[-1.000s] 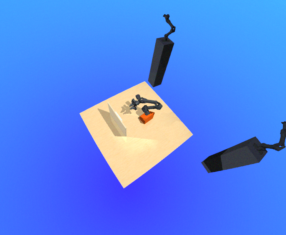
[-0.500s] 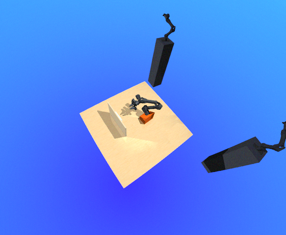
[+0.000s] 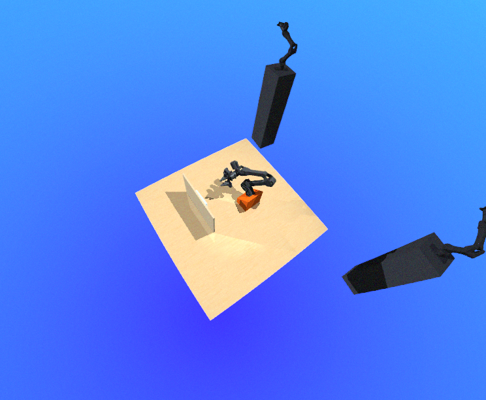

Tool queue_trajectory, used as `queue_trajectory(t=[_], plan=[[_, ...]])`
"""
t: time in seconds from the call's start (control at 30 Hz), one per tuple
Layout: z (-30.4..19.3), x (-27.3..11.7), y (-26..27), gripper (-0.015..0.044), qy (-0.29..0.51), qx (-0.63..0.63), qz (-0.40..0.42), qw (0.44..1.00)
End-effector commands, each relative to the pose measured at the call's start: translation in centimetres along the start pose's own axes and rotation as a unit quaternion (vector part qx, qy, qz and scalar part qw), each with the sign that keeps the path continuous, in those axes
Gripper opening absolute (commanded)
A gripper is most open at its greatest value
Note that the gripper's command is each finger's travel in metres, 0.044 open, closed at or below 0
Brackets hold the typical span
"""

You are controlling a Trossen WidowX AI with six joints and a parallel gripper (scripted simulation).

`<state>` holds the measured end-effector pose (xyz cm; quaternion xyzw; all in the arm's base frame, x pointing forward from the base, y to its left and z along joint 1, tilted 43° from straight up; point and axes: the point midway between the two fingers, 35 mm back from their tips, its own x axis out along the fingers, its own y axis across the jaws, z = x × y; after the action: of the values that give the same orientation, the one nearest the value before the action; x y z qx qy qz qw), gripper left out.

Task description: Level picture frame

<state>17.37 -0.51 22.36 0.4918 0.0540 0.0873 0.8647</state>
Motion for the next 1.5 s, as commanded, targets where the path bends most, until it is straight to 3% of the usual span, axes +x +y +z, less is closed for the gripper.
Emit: queue_trajectory(t=[0.0, 1.2, 1.47], plan=[[0.0, 0.0, -0.1, 0.0260, -0.002, 0.002, -0.002, 1.000], [0.1, 0.1, -0.1, 0.0260, 0.000, 0.000, 0.000, 1.000], [1.9, 4.4, -2.6, 0.0260, -0.013, -0.021, 0.007, 1.000]])
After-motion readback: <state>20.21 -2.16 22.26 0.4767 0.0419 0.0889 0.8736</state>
